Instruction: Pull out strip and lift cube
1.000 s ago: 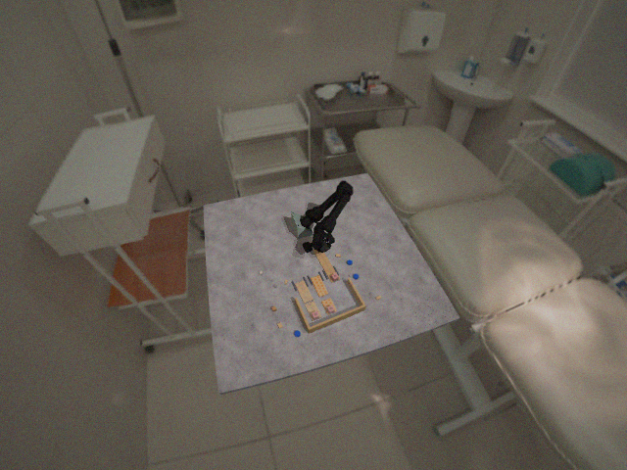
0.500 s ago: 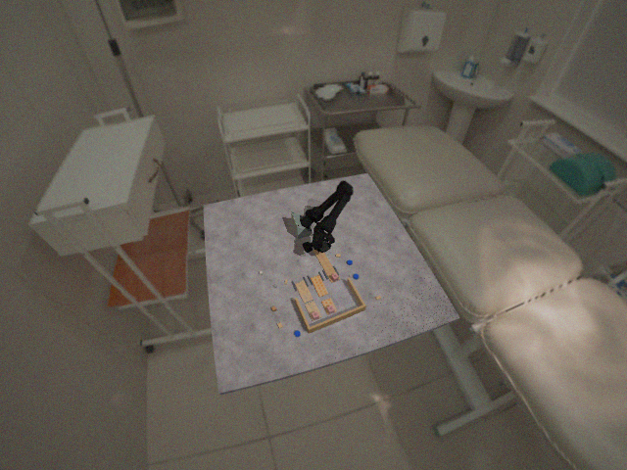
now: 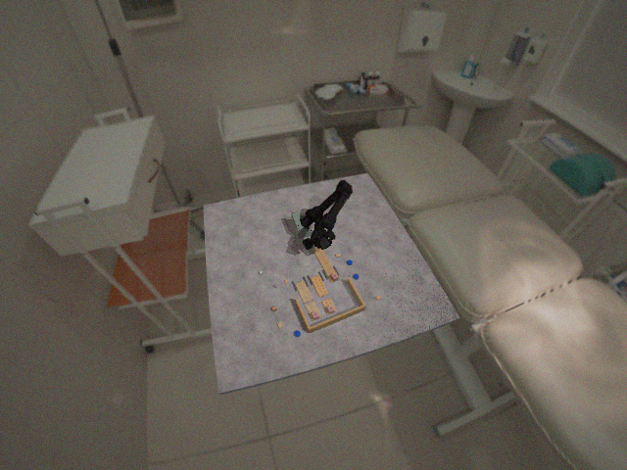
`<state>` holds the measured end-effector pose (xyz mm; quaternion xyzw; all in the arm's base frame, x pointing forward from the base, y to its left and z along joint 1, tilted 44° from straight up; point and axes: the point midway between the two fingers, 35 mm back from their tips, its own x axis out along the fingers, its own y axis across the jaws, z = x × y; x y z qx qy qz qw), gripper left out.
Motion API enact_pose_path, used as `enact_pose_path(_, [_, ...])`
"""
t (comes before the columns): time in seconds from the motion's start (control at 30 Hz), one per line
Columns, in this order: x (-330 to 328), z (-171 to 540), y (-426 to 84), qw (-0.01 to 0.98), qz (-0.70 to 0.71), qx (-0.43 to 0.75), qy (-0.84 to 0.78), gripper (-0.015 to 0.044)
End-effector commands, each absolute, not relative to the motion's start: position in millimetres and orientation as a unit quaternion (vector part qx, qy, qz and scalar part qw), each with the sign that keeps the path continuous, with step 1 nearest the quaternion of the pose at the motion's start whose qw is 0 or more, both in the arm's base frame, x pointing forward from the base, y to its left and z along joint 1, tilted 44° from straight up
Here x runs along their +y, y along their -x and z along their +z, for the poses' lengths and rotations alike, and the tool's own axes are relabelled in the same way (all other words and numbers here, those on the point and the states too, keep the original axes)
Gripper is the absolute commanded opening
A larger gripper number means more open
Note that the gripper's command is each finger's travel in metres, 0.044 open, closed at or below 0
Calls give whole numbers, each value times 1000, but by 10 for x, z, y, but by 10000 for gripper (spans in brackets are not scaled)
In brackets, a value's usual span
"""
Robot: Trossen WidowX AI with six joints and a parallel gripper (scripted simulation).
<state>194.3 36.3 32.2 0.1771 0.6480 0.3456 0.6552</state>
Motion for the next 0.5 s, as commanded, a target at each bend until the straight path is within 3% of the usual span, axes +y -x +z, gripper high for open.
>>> enact_pose_path(0.0, [384,350,-2109,664,382,627,-137,105])
enact_pose_path(0.4, [411,395,-2475,666,385,625,-134,420])
enact_pose_path(0.47, [416,403,-2537,666,385,625,-134,440])
